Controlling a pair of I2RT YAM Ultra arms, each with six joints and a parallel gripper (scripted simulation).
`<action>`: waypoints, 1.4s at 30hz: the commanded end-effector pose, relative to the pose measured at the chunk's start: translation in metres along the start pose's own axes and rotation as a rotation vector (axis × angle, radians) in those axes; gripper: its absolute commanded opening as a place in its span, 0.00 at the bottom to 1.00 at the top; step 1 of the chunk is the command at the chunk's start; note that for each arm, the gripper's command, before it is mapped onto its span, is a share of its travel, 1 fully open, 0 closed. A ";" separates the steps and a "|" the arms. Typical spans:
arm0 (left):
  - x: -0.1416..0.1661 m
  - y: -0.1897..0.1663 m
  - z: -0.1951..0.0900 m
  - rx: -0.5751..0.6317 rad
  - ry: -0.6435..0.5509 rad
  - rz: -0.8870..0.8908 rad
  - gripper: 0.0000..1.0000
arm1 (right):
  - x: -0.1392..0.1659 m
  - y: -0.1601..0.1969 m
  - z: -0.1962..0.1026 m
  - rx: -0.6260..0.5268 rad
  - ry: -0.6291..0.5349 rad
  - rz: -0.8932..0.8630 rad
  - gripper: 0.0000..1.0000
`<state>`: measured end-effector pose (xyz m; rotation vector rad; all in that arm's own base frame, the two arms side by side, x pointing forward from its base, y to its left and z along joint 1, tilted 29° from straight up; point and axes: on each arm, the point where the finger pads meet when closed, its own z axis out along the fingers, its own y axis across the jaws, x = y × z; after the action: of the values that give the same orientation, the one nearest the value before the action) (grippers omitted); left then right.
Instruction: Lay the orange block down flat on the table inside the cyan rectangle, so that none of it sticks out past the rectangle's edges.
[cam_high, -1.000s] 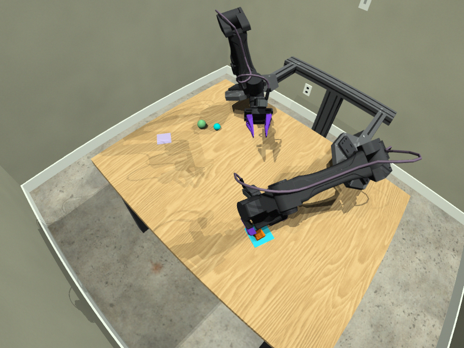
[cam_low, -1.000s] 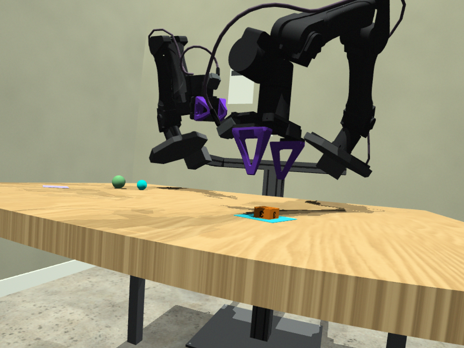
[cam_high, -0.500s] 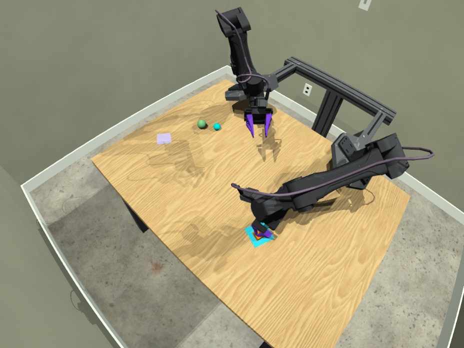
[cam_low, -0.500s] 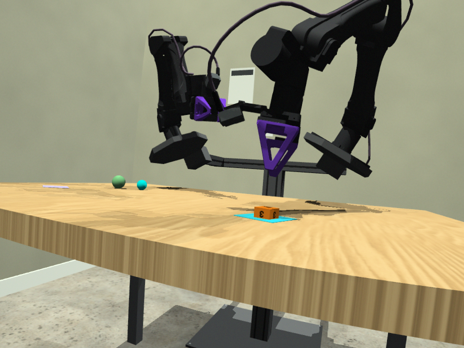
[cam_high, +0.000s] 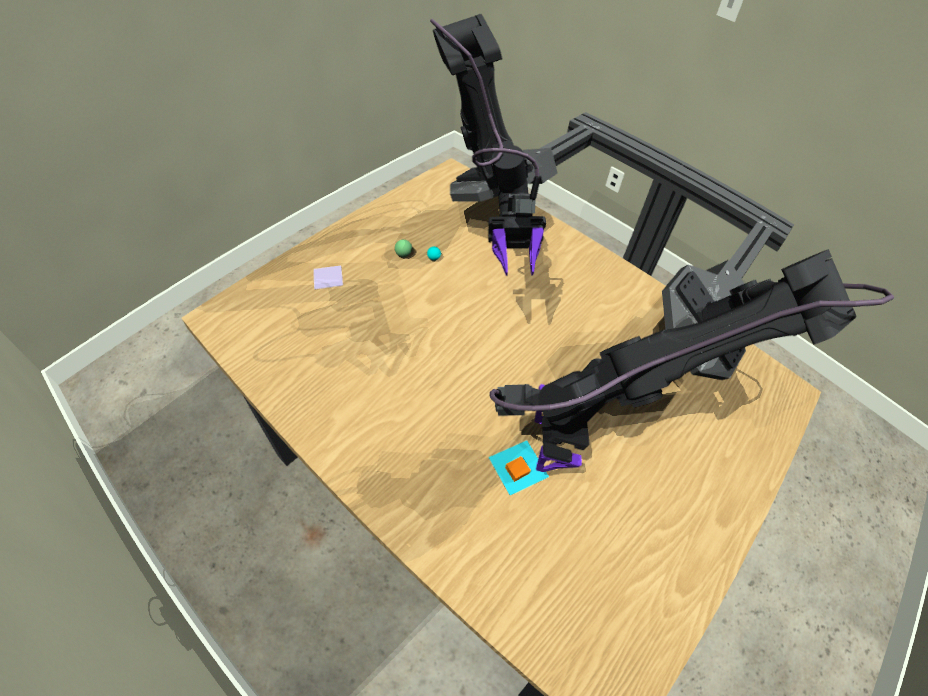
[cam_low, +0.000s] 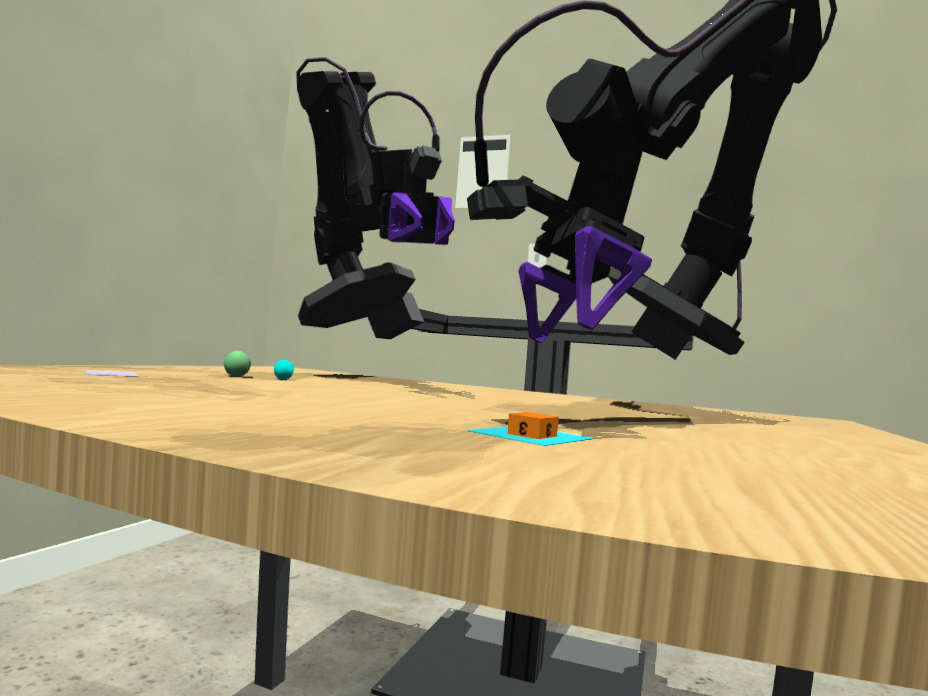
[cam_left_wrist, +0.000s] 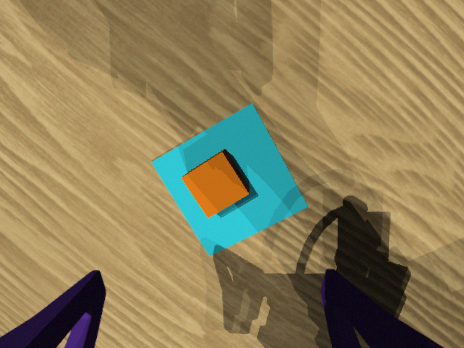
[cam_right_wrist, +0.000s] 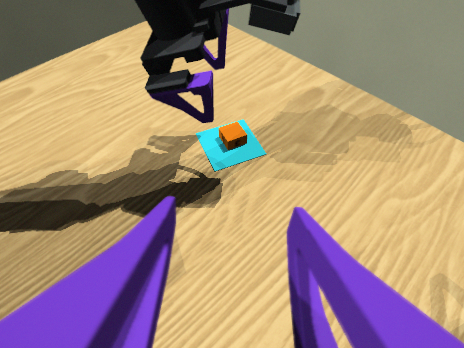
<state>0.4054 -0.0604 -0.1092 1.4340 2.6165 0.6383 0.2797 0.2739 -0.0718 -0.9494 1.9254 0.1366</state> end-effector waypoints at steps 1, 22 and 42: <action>-0.012 0.008 -0.014 -0.104 -0.091 -0.220 1.00 | -0.006 0.001 0.001 -0.004 -0.020 -0.001 0.46; 0.009 -0.011 -0.030 -0.188 -0.156 -0.604 1.00 | -0.006 0.001 0.001 -0.004 -0.020 -0.001 0.46; 0.009 -0.011 -0.030 -0.188 -0.156 -0.604 1.00 | -0.006 0.001 0.001 -0.004 -0.020 -0.001 0.46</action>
<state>0.3837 -0.0634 -0.0934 0.5721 2.5999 0.6381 0.2797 0.2739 -0.0718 -0.9494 1.9254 0.1366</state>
